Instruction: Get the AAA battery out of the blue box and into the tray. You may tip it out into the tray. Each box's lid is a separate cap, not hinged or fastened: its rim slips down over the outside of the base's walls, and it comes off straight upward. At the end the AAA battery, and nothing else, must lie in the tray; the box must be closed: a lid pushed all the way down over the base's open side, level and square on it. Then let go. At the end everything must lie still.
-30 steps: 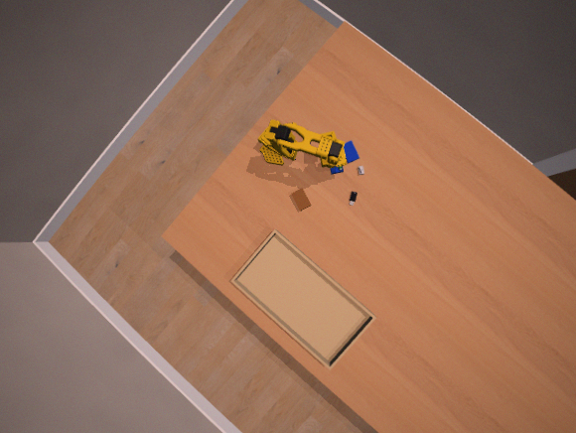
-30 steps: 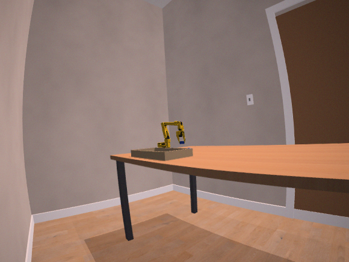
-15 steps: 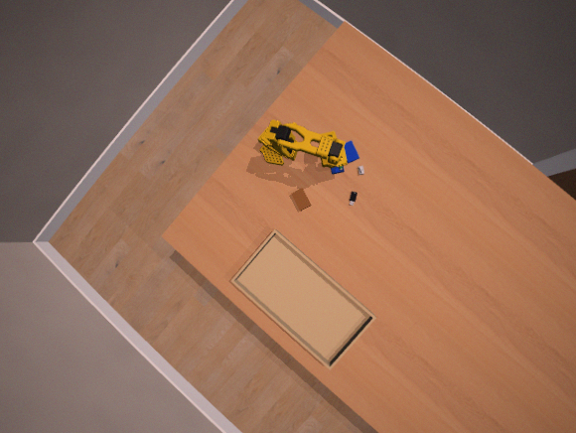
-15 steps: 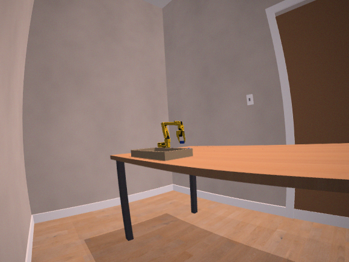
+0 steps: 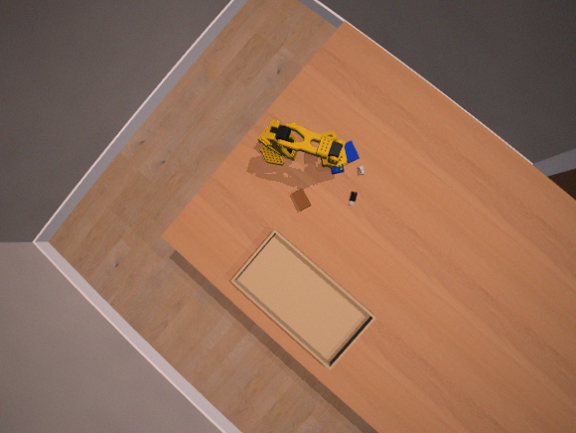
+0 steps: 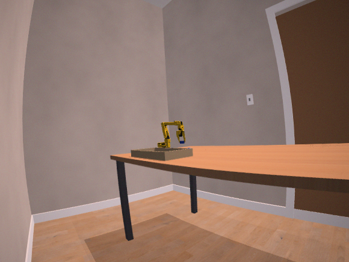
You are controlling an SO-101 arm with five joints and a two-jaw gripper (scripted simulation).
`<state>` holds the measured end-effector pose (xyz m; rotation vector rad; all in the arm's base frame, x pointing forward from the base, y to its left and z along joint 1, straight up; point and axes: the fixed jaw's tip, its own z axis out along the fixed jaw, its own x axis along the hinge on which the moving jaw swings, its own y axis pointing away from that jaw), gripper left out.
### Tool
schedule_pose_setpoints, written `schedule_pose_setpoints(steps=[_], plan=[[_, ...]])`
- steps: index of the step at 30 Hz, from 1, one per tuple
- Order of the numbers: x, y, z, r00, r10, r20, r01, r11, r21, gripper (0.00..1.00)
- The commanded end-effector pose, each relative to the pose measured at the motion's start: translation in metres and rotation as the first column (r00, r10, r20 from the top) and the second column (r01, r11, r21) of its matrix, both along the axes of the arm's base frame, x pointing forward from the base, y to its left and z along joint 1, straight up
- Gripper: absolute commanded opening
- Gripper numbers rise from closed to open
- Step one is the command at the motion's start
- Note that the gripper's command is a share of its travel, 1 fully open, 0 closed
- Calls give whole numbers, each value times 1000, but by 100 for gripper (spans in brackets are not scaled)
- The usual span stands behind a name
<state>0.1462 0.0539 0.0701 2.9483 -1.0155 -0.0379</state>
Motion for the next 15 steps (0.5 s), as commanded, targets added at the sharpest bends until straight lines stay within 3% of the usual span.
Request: schedule_pose_setpoints(steps=[1, 15], plan=[[3, 0, 3, 1000, 0, 30, 0, 1000, 14, 20], [2, -1, 1, 1000, 0, 30, 0, 1000, 14, 20]])
